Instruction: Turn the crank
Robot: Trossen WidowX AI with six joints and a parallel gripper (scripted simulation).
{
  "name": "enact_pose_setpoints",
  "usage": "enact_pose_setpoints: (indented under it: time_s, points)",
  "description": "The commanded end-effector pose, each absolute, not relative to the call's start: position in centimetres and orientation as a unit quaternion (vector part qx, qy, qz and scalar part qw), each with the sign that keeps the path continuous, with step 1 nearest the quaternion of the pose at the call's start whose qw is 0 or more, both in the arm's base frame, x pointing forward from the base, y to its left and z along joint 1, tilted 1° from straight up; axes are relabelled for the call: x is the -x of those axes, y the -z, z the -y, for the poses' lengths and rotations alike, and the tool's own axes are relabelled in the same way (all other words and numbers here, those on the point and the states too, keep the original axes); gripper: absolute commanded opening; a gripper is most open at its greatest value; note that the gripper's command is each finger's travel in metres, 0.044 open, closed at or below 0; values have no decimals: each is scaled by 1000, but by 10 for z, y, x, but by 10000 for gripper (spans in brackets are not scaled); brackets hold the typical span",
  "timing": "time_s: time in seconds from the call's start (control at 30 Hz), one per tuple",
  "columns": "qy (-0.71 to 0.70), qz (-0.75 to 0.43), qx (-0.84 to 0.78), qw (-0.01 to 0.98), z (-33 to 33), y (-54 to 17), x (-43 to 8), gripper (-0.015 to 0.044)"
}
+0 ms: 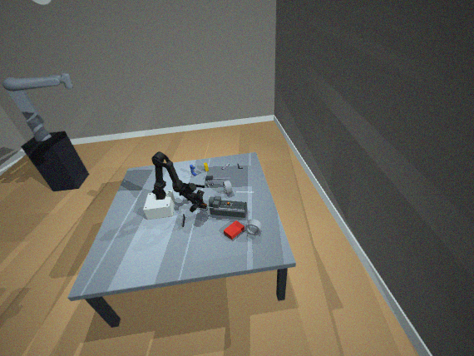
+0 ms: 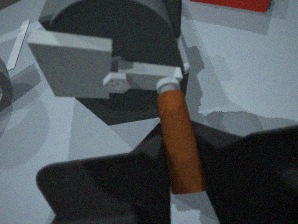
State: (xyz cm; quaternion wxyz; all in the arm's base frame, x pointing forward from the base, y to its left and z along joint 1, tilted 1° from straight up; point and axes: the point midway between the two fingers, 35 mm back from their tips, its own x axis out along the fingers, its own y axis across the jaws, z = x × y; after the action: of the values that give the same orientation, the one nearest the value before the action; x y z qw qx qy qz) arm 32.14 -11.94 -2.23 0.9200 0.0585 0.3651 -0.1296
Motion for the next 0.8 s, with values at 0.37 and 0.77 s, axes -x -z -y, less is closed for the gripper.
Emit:
enact_pose_setpoints:
  time_s: [0.37, 0.77]
  points:
    - [131, -368, -60, 919, 104, 40, -326, 0]
    - [131, -367, -61, 919, 93, 42, -330, 0]
